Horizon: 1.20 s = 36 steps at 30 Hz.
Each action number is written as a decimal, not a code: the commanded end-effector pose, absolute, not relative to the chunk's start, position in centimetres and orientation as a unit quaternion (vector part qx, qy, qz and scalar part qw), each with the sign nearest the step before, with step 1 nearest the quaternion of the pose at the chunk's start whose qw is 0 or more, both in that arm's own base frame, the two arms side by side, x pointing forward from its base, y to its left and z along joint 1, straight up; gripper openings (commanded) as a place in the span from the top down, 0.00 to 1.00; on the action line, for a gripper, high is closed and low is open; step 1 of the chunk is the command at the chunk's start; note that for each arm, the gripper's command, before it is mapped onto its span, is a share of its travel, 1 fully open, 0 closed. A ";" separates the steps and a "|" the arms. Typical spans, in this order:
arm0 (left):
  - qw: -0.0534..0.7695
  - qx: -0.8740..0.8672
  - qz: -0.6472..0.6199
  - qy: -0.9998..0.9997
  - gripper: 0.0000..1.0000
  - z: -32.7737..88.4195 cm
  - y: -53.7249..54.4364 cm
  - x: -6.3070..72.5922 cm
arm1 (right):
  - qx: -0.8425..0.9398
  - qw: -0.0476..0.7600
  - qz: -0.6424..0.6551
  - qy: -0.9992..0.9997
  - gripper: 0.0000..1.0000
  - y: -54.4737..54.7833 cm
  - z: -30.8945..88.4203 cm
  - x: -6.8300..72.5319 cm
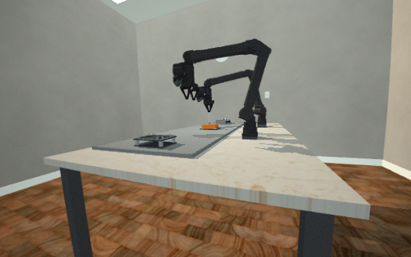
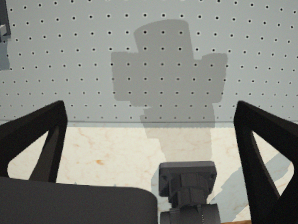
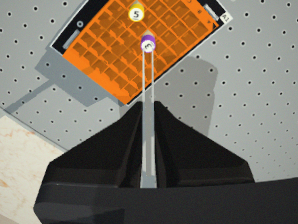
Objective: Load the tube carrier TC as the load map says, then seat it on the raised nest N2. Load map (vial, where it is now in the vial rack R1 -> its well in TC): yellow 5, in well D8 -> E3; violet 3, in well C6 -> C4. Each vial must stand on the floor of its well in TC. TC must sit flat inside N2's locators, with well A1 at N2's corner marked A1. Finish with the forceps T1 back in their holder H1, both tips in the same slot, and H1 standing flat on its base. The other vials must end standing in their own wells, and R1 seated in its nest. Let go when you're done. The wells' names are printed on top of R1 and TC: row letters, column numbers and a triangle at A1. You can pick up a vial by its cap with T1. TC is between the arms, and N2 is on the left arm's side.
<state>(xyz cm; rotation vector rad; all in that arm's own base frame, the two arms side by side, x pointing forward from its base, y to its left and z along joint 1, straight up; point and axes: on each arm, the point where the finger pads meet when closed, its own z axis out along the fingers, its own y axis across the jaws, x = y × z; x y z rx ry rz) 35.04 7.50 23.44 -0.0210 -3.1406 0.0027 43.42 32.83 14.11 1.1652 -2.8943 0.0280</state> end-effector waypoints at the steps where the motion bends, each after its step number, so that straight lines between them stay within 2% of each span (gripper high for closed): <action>1: -0.018 -0.007 -0.004 -1.000 0.00 24.8 7.7 35.9 | 0.373 0.010 0.007 -0.928 0.93 32.5 13.4 44.1; 36: -0.018 -0.007 -0.004 -1.000 0.00 24.8 7.7 35.9 | 0.373 0.005 0.006 -0.928 0.93 32.6 13.2 44.2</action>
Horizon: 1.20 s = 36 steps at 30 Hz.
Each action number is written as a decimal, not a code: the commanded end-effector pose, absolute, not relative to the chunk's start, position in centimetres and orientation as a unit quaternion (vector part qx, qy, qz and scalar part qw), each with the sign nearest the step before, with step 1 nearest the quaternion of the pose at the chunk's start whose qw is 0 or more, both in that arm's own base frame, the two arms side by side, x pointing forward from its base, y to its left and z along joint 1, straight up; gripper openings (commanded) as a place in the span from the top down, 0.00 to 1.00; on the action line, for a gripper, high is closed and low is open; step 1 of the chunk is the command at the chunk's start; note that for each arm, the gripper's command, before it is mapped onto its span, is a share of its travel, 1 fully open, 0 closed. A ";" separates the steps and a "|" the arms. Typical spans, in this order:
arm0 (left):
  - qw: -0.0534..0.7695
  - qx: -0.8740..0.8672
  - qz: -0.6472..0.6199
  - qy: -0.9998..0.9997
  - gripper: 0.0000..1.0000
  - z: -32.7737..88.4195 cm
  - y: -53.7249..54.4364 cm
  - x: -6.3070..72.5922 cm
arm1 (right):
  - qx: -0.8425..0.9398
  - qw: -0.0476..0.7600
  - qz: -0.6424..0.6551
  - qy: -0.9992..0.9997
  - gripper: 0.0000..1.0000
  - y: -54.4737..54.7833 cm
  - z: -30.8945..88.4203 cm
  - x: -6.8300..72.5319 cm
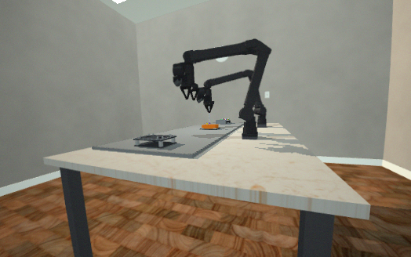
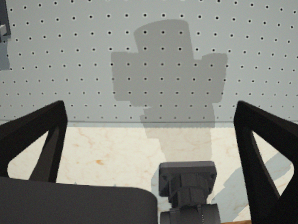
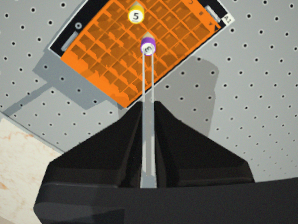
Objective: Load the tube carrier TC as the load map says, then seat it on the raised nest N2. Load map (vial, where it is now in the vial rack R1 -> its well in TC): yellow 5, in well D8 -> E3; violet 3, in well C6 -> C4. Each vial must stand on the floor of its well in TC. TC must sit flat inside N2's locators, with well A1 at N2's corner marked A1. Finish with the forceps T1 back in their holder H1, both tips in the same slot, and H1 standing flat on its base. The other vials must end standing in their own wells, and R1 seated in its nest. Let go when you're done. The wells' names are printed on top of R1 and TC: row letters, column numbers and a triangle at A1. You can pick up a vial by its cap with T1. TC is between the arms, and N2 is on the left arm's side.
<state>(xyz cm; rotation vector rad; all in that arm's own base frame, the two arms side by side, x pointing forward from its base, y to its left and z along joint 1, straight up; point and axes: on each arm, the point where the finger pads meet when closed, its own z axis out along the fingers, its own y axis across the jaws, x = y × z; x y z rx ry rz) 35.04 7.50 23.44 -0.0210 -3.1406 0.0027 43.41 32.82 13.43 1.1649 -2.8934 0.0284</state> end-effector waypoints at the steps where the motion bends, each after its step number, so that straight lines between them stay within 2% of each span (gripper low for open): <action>1: -0.018 -0.007 -0.004 -1.000 0.00 24.8 7.7 35.9 | 0.373 0.005 0.006 -0.928 0.93 32.6 13.2 44.2; 36: -0.018 -0.007 -0.004 -1.000 0.00 24.8 7.7 35.9 | 0.373 0.001 0.005 -0.928 0.93 32.9 13.4 44.6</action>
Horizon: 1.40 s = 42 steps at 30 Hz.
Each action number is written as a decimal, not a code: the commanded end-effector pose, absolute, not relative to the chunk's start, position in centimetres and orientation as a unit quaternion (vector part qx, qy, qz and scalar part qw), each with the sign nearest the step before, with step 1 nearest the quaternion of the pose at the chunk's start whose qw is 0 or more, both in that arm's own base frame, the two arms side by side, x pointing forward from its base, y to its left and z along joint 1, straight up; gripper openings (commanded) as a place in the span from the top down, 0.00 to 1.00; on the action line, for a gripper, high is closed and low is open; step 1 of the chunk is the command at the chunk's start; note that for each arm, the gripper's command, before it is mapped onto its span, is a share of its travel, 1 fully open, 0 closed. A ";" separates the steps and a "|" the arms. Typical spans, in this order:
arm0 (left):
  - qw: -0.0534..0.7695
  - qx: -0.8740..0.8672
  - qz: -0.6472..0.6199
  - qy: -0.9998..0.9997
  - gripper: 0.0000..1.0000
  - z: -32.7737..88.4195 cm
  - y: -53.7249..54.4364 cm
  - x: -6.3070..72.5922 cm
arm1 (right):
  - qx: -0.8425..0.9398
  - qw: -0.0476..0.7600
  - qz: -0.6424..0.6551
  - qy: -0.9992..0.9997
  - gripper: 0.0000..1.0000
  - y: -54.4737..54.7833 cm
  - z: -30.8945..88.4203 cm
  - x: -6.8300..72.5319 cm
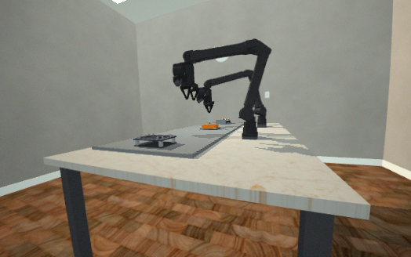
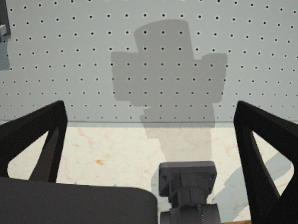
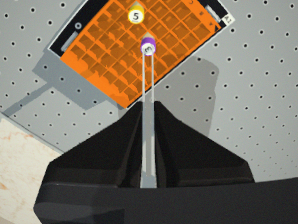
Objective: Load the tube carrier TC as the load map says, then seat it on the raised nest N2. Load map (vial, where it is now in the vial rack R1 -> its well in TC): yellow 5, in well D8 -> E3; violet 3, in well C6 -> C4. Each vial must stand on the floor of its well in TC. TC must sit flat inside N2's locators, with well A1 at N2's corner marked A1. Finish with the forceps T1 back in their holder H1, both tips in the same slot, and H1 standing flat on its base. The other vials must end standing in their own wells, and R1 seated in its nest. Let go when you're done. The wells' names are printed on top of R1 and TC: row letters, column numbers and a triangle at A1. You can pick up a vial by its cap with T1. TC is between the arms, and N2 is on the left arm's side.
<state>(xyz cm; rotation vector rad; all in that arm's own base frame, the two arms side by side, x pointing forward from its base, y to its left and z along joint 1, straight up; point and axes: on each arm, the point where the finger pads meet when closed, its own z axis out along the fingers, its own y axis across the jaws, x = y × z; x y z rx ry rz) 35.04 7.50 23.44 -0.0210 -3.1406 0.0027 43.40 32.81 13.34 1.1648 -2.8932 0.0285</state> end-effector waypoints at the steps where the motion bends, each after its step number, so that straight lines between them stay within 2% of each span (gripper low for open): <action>1: -0.018 -0.007 -0.004 -1.000 0.00 24.8 7.7 35.9 | 0.373 0.001 0.005 -0.928 0.93 32.9 13.4 44.6; 42: -0.018 -0.007 -0.004 -1.000 0.00 24.8 7.7 35.9 | 0.373 -0.026 -0.002 -0.927 0.93 33.3 18.2 45.1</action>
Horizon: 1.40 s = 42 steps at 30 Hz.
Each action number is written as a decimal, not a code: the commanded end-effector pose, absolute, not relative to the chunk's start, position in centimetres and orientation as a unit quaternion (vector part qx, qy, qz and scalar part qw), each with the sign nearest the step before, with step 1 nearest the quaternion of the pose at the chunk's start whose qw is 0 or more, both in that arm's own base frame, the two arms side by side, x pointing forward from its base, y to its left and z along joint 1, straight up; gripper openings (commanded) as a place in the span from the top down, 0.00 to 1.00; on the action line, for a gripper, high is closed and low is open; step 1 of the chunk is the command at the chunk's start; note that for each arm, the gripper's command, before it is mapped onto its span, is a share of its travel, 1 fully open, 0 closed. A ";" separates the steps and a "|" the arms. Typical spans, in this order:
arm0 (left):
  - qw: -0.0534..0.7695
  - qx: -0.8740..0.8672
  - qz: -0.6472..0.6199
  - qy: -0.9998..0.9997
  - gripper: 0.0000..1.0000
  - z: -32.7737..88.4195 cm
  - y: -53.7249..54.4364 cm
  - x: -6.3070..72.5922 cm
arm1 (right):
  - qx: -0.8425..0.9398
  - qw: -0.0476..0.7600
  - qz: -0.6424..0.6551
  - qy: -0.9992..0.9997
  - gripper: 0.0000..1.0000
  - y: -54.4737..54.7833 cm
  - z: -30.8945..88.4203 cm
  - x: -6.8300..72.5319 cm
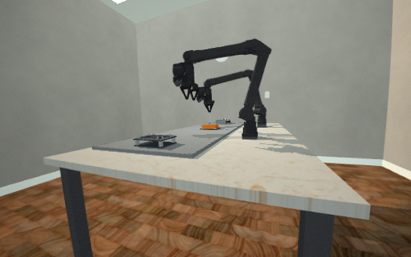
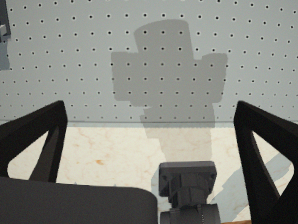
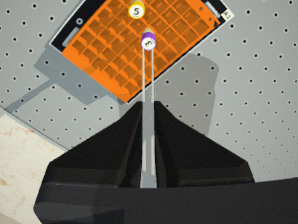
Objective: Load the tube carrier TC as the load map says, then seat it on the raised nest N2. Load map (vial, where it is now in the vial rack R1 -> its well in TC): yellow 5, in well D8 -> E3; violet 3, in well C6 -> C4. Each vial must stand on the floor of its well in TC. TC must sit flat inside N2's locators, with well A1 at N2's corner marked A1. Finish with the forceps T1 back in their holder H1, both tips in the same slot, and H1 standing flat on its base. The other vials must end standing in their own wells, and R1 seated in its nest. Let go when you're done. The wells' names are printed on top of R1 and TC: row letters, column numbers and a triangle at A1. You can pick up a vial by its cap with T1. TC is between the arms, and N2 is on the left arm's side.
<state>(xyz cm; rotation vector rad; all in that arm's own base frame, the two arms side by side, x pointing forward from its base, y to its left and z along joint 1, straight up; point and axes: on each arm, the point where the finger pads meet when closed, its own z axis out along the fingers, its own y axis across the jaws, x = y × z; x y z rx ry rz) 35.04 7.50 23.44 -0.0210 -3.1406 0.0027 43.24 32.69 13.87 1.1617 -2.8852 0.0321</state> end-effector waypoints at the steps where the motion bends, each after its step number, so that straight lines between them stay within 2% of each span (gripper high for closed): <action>1: -0.018 -0.007 -0.004 -1.000 0.00 24.8 7.7 35.9 | 0.373 -0.025 -0.002 -0.927 0.93 33.3 18.2 45.1; 37: -0.018 -0.007 -0.004 -1.000 0.00 24.8 7.7 35.9 | 0.373 -0.024 -0.002 -0.928 0.93 33.3 18.0 45.1; 42: -0.018 -0.007 -0.004 -1.000 0.00 24.8 7.7 35.9 | 0.325 -0.014 0.000 -0.945 0.93 32.2 17.0 44.5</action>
